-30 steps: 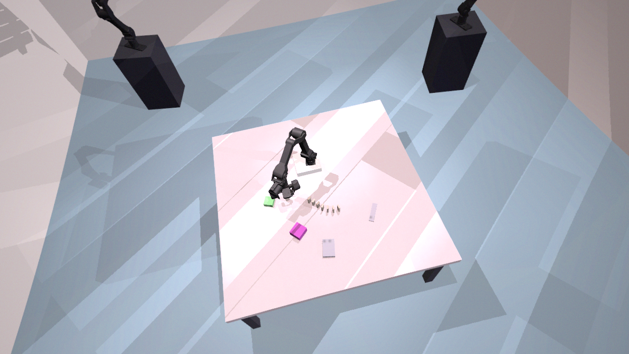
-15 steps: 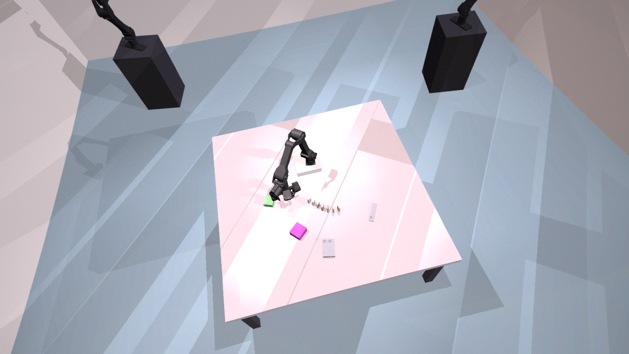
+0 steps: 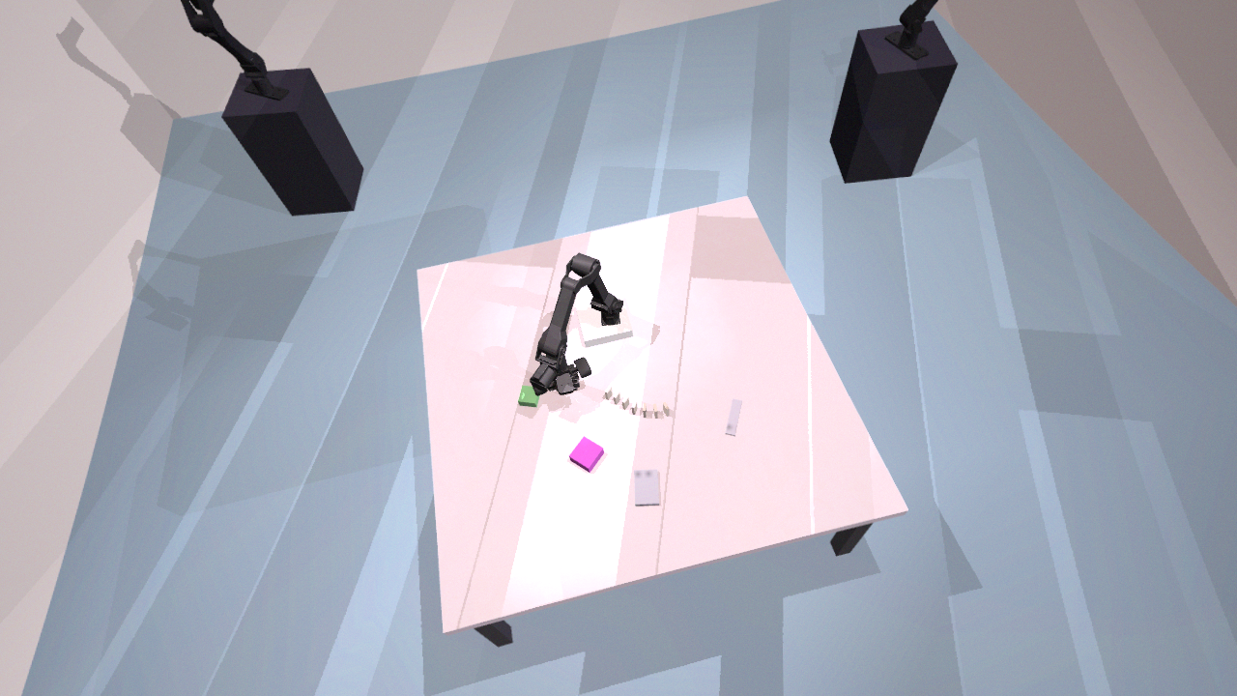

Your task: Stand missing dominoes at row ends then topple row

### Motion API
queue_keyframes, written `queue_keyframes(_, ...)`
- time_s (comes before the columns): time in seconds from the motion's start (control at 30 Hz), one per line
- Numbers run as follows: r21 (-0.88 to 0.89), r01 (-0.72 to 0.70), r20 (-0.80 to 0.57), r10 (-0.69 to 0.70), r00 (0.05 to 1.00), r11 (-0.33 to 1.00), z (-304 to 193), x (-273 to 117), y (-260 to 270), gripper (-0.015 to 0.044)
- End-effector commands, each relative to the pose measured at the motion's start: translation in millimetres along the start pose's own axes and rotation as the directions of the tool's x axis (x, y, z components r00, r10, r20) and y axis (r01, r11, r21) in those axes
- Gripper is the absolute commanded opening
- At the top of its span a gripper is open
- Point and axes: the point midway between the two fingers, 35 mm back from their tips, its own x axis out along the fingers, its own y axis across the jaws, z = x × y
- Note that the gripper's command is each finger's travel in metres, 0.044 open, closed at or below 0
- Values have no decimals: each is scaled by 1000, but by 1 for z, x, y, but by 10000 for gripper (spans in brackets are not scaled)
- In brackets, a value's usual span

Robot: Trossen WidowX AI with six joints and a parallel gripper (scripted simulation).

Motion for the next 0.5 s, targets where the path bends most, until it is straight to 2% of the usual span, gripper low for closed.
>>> queue_keyframes(0.0, -3, -2, 4, 2, 1000, 1000, 1, 1, 0, 107)
queue_keyframes(0.27, -3, -2, 4, 2, 1000, 1000, 2, -9, -2, 107)
queue_keyframes(0.47, -1, 0, 2, 0, 1000, 1000, 4, -98, -6, 107)
